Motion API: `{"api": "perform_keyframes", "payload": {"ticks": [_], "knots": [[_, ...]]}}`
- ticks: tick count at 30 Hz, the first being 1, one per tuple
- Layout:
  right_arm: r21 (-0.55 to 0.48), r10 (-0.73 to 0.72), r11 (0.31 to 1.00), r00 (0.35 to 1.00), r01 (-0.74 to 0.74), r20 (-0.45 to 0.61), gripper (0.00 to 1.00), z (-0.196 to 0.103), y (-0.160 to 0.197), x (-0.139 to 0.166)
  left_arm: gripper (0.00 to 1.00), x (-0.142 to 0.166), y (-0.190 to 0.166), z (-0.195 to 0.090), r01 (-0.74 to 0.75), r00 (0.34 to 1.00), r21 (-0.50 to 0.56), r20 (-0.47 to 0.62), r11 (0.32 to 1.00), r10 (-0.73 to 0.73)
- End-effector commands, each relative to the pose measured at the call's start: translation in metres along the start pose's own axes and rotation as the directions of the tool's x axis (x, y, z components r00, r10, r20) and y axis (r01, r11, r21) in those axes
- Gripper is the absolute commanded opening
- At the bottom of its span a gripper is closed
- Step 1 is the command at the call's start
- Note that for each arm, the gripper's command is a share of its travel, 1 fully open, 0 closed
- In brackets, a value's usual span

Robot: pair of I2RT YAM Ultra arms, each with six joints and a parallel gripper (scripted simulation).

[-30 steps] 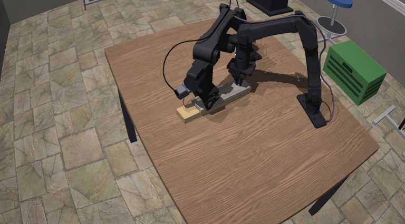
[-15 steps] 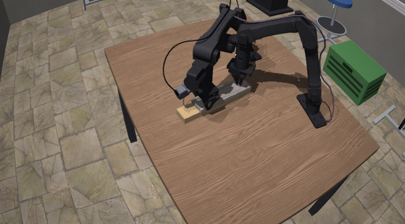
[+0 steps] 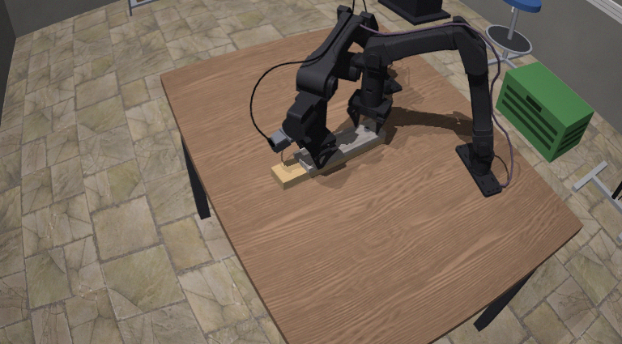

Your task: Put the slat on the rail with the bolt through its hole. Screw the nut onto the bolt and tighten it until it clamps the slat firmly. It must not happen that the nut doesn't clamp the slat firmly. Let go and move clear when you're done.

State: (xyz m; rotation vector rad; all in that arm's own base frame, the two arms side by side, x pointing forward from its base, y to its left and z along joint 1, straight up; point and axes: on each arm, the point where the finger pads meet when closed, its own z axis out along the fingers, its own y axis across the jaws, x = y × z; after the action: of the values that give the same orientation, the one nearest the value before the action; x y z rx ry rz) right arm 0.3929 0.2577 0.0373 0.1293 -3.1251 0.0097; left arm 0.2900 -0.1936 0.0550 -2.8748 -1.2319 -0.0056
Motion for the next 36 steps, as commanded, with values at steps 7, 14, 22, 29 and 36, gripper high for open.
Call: {"api": "perform_keyframes", "payload": {"ticks": [7,14,22,29,36], "knots": [[-0.007,0.002,1.0,1.0,-0.002,0.014,0.72,-0.006,0.001,-0.002,1.0,0.0,0.002,-0.006,0.0,1.0,-0.012,-0.001,1.0,0.0],[-0.007,0.002,1.0,1.0,-0.002,0.014,0.72,-0.006,0.001,-0.002,1.0,0.001,0.002,-0.028,0.0,1.0,-0.017,0.003,1.0,0.0],[-0.007,0.002,1.0,1.0,-0.002,0.014,0.72,-0.006,0.001,-0.002,1.0,0.001,0.001,-0.053,0.0,1.0,-0.023,0.007,1.0,0.0],[-0.007,0.002,1.0,1.0,-0.002,0.014,1.0,-0.006,0.001,-0.002,1.0,0.0,0.001,-0.003,0.0,1.0,-0.01,-0.001,1.0,0.0],[-0.007,0.002,1.0,1.0,-0.002,0.014,1.0,-0.006,0.001,-0.002,1.0,0.0,0.001,-0.003,0.0,1.0,-0.01,-0.001,1.0,0.0]]}}
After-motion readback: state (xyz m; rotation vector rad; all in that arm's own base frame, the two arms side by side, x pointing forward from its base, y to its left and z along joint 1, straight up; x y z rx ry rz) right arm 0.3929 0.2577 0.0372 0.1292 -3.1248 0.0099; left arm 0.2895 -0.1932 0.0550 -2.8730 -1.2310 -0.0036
